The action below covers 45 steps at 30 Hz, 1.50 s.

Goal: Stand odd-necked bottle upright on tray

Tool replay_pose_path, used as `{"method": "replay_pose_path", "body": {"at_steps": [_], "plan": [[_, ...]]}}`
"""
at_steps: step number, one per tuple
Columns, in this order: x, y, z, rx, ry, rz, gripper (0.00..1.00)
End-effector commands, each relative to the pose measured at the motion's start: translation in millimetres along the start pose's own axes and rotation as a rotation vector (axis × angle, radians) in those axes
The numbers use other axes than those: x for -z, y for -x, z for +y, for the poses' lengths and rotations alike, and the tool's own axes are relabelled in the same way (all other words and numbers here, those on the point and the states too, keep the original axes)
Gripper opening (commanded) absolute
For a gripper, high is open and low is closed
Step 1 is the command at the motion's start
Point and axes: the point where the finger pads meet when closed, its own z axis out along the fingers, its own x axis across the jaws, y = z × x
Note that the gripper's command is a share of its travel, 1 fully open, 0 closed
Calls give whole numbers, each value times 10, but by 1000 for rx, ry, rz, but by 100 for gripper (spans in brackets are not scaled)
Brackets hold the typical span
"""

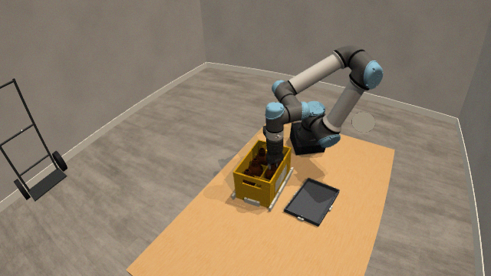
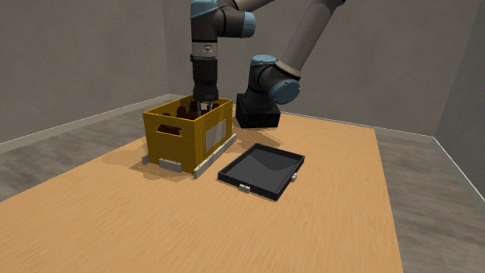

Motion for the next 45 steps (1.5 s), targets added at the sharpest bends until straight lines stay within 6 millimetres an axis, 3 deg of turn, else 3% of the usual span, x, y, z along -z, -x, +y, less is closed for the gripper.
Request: {"method": "replay_pose_path", "body": {"at_steps": [1, 45], "plan": [[4, 4, 1, 0, 0, -1, 0], [56, 6, -2, 0, 0, -1, 0]]}}
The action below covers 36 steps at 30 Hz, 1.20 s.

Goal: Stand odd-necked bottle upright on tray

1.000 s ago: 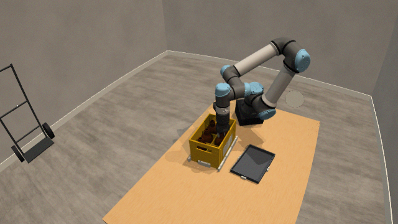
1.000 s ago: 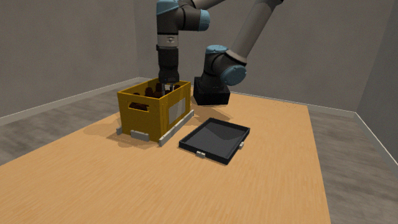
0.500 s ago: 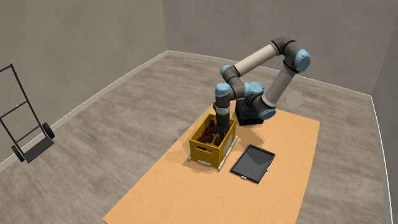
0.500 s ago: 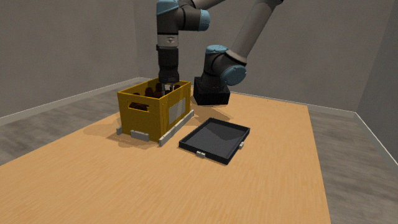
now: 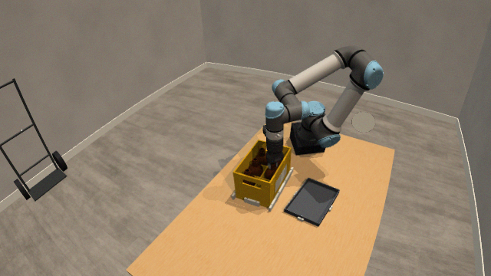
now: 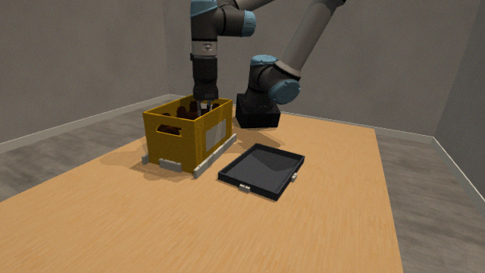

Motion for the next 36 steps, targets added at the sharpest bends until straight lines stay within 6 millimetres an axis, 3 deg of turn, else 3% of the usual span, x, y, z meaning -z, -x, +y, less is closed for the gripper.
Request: {"method": "replay_pose_path", "body": {"at_steps": [1, 36], "plan": [[23, 4, 0, 0, 0, -1, 0], [342, 17, -16, 0, 0, -1, 0]]}}
